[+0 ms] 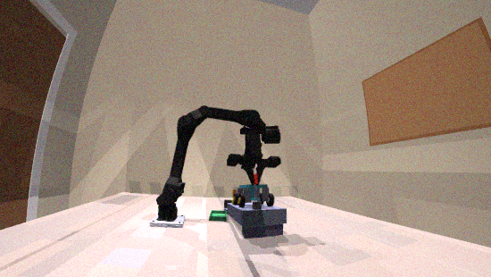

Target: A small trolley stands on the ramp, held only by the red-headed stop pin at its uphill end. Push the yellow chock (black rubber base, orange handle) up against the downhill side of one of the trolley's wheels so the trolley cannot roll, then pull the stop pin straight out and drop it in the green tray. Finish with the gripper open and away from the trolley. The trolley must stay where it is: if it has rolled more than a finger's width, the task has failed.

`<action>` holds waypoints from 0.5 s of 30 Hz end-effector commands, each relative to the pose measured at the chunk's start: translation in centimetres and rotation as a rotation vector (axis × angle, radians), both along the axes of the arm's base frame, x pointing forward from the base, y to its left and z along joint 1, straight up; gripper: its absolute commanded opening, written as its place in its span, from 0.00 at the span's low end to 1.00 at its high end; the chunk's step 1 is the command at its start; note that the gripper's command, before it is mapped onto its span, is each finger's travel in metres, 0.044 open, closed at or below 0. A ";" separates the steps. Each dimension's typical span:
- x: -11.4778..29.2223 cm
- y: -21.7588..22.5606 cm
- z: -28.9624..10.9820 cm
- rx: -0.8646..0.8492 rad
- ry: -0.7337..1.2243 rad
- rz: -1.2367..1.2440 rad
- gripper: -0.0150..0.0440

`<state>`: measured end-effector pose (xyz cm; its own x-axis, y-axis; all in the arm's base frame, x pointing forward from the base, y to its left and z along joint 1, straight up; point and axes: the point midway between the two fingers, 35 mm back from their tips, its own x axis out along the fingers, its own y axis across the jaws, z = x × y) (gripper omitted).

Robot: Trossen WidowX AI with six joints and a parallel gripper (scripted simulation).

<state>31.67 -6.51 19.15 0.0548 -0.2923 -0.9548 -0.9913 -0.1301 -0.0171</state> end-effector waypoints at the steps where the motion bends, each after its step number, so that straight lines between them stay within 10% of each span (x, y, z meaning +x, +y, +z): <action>1: 0.1 -0.1 0.5 -0.005 -0.009 -0.005 0.25; 15: 0.3 -0.3 1.0 -0.005 -0.009 -0.005 0.25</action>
